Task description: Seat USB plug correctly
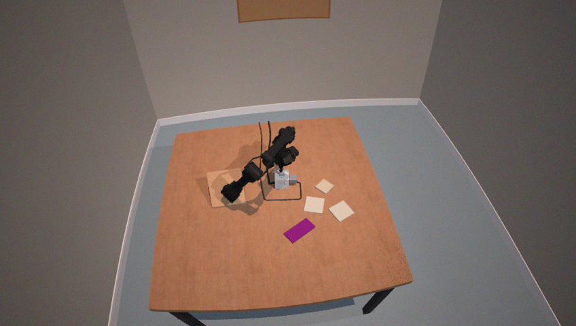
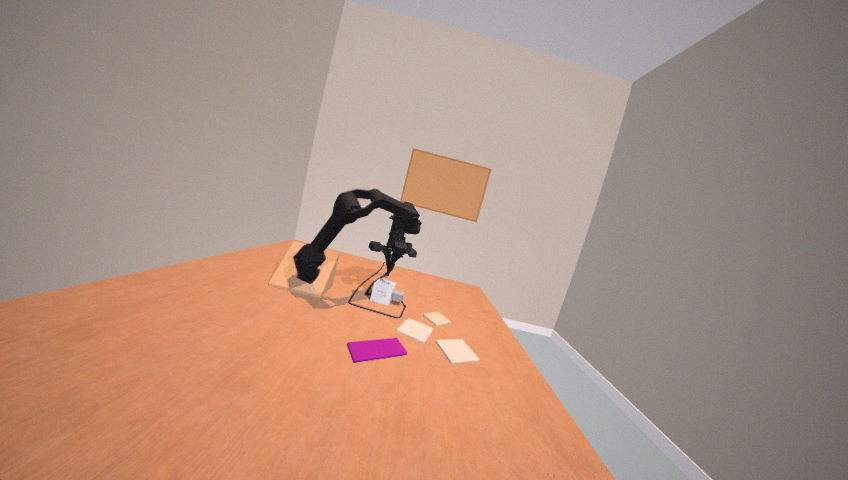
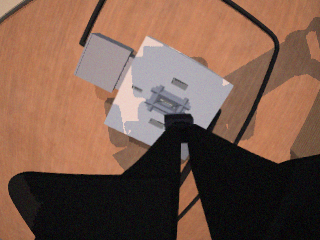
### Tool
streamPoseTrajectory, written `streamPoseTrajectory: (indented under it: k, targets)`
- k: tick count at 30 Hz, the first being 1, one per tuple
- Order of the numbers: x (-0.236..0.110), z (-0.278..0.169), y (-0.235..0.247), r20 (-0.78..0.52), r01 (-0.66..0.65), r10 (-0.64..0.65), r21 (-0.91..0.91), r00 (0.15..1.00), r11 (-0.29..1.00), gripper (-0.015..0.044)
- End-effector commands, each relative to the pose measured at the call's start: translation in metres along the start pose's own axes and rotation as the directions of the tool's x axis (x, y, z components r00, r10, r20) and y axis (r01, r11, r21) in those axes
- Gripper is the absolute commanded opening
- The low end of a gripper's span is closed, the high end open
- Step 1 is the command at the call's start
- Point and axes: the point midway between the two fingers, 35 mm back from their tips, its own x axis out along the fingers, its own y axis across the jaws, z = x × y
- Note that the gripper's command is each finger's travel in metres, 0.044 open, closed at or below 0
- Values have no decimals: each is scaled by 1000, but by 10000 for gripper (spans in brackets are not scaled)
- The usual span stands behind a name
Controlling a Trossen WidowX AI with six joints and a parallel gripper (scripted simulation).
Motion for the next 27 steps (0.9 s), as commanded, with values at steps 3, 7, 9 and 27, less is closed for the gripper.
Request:
streamPoseTrajectory:
  k: [3,7,9,27]
  targets:
    - [0,0,0,-1,-2,2,-170,1000,985,0]
    - [0,0,0,-1,-2,2,-272,1000,962,0]
    - [0,0,0,-1,-2,2,-322,1000,947,0]
    - [0,0,0,-1,-2,2,-717,1000,697,0]
